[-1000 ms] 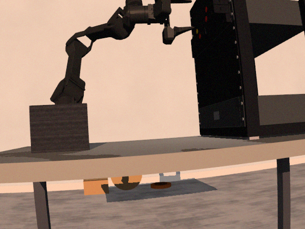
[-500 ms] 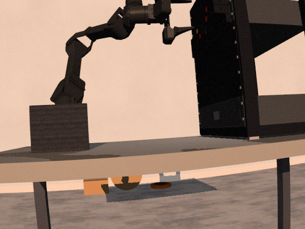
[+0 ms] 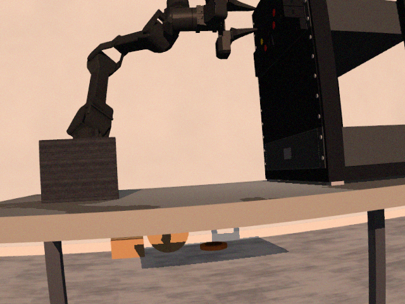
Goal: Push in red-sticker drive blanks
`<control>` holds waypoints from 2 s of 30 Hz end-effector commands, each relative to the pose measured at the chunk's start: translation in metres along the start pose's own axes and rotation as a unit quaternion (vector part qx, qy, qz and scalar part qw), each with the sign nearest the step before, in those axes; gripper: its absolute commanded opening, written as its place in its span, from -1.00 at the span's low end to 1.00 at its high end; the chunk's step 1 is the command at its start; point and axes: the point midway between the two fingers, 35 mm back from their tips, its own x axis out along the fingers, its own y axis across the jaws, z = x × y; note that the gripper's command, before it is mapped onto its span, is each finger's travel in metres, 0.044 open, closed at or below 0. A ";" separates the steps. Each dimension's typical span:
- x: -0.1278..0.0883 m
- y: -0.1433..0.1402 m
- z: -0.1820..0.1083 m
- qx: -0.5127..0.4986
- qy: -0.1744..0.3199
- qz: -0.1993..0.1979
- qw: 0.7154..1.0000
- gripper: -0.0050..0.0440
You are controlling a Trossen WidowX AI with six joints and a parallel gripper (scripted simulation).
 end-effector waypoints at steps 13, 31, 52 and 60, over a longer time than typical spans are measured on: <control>0.000 0.005 -0.004 -0.007 0.005 0.004 1.000 -0.80; 0.000 0.003 -0.007 -0.007 0.005 0.004 1.000 -0.80; 0.000 -0.037 -0.094 -0.007 0.005 0.004 1.000 -0.80; 0.016 -0.037 -0.094 -0.007 0.005 0.004 1.000 -0.80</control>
